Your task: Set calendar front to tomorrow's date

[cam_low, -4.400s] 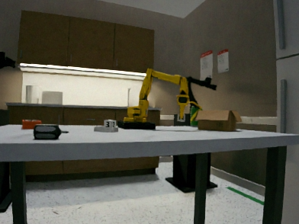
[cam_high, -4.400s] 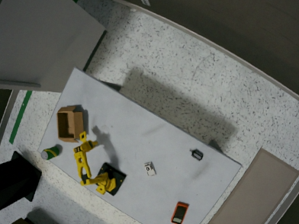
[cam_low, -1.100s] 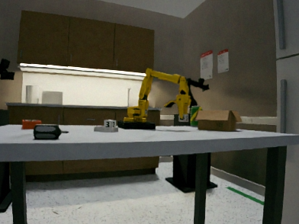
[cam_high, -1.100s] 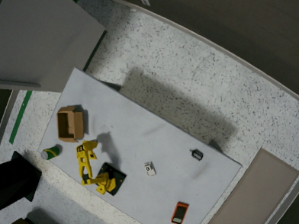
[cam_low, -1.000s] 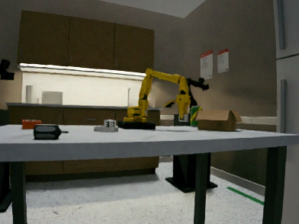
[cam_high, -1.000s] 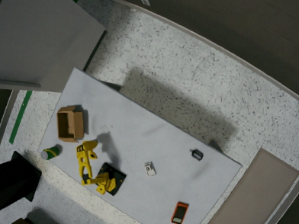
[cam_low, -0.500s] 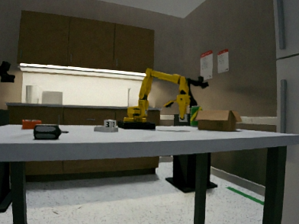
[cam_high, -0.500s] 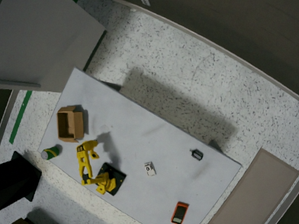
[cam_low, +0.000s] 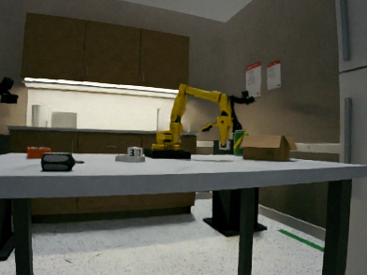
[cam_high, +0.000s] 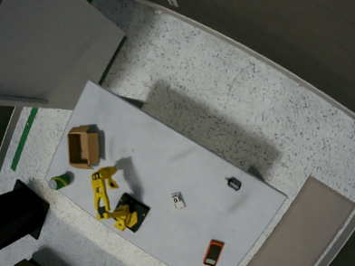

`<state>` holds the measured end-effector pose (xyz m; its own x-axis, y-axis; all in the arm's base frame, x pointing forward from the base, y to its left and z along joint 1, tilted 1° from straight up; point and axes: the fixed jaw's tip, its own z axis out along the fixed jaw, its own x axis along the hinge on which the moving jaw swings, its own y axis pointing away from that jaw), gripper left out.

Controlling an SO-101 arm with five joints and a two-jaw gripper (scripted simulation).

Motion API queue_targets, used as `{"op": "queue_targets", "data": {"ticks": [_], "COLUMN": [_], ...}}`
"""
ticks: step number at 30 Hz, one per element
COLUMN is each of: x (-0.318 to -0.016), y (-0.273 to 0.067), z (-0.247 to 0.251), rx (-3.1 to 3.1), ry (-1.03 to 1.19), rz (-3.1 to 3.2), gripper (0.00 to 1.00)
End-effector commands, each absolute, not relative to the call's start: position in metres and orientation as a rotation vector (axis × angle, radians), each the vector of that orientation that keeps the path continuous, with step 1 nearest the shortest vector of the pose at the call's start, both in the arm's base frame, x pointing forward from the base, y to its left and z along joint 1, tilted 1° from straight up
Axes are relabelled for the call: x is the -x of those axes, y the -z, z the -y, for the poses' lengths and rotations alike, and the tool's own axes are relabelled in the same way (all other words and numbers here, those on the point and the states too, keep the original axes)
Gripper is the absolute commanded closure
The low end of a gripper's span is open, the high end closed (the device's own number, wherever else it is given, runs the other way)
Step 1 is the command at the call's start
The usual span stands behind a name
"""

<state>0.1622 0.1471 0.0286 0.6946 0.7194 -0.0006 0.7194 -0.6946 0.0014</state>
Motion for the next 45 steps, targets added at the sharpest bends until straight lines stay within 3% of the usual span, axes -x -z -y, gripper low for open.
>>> {"op": "queue_targets", "data": {"ticks": [1, 45], "x": [-0.162, -0.162], "y": [-0.027, -0.015], "z": [-0.143, -0.143], "rx": [-2.887, -2.886], "ry": [0.014, 0.014], "rz": [-1.231, -1.231], "gripper": [1.00, 1.00]}}
